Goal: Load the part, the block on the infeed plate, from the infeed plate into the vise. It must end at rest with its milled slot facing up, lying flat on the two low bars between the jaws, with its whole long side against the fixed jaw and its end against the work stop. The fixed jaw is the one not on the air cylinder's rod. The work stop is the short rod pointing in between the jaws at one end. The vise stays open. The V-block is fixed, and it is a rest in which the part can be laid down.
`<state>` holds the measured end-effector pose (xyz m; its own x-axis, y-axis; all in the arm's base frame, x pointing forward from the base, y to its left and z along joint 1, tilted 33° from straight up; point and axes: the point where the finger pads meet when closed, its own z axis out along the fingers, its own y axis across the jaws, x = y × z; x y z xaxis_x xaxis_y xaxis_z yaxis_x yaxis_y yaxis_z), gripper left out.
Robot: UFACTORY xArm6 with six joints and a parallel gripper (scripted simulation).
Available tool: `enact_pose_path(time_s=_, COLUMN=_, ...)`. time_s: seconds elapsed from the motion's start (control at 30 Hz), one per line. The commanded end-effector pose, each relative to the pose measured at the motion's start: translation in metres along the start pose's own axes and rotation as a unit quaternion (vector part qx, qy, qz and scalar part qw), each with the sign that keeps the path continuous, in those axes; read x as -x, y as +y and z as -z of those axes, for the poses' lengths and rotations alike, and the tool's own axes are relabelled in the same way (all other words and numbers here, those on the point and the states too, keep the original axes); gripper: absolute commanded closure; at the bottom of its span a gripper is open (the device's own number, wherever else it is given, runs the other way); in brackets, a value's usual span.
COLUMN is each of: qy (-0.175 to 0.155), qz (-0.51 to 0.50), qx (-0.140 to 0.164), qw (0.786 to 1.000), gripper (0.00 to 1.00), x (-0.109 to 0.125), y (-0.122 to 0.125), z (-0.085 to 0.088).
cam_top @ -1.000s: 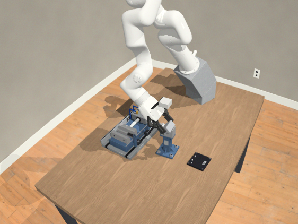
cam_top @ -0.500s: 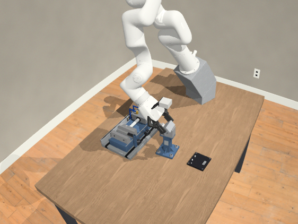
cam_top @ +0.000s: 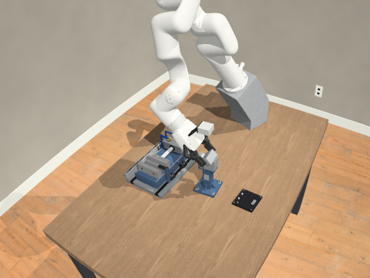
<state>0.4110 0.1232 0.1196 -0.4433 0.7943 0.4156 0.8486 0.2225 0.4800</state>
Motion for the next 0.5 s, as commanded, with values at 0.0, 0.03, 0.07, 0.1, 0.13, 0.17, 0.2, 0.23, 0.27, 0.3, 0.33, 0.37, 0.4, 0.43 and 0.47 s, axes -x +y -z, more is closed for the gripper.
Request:
enact_pose_path(time_s=0.0, qy=-0.007, qz=0.001, qx=0.001, qw=1.0, gripper=0.11, x=-0.0003, y=0.0009, z=0.0002)
enact_pose_path(time_s=0.03, qy=-0.008, qz=0.001, qx=0.001, qw=1.0, gripper=0.11, x=-0.0003, y=0.0009, z=0.0002)
enact_pose_path(time_s=0.07, qy=-0.01, qz=0.001, qx=0.001, qw=1.0, gripper=0.11, x=-0.0004, y=0.0009, z=0.0002)
enact_pose_path(time_s=0.1, qy=-0.012, qz=0.001, qx=0.001, qw=1.0, gripper=0.11, x=-0.0004, y=0.0009, z=0.0002)
enact_pose_path(time_s=0.13, qy=-0.014, qz=0.001, qx=0.001, qw=1.0, gripper=0.11, x=-0.0005, y=0.0009, z=0.0002)
enact_pose_path(time_s=0.17, qy=-0.016, qz=0.001, qx=0.001, qw=1.0, gripper=0.11, x=-0.0005, y=0.0009, z=0.0002)
enact_pose_path(time_s=0.2, qy=-0.016, qz=0.001, qx=0.001, qw=1.0, gripper=0.11, x=-0.0005, y=0.0009, z=0.0002)
enact_pose_path(time_s=0.23, qy=-0.016, qz=0.001, qx=0.001, qw=1.0, gripper=0.11, x=-0.0005, y=0.0009, z=0.0002)
enact_pose_path(time_s=0.27, qy=-0.018, qz=0.001, qx=0.001, qw=1.0, gripper=0.11, x=-0.0006, y=0.001, z=0.0002)
enact_pose_path(time_s=0.3, qy=-0.02, qz=0.001, qx=0.001, qw=1.0, gripper=0.11, x=-0.0006, y=0.001, z=0.0002)
enact_pose_path(time_s=0.33, qy=-0.023, qz=0.001, qx=0.001, qw=1.0, gripper=0.11, x=-0.0007, y=0.001, z=0.0003)
enact_pose_path(time_s=0.37, qy=-0.025, qz=0.001, qx=0.001, qw=1.0, gripper=0.11, x=-0.0007, y=0.001, z=0.0002)
enact_pose_path(time_s=0.4, qy=-0.028, qz=0.001, qx=0.001, qw=1.0, gripper=0.11, x=-0.0008, y=0.0009, z=0.0002)
enact_pose_path(time_s=0.43, qy=-0.031, qz=0.001, qx=0.001, qw=1.0, gripper=0.11, x=-0.0008, y=0.0009, z=0.0002)
enact_pose_path(time_s=0.47, qy=-0.034, qz=0.001, qx=0.001, qw=0.999, gripper=0.11, x=-0.0009, y=0.0009, z=0.0001)
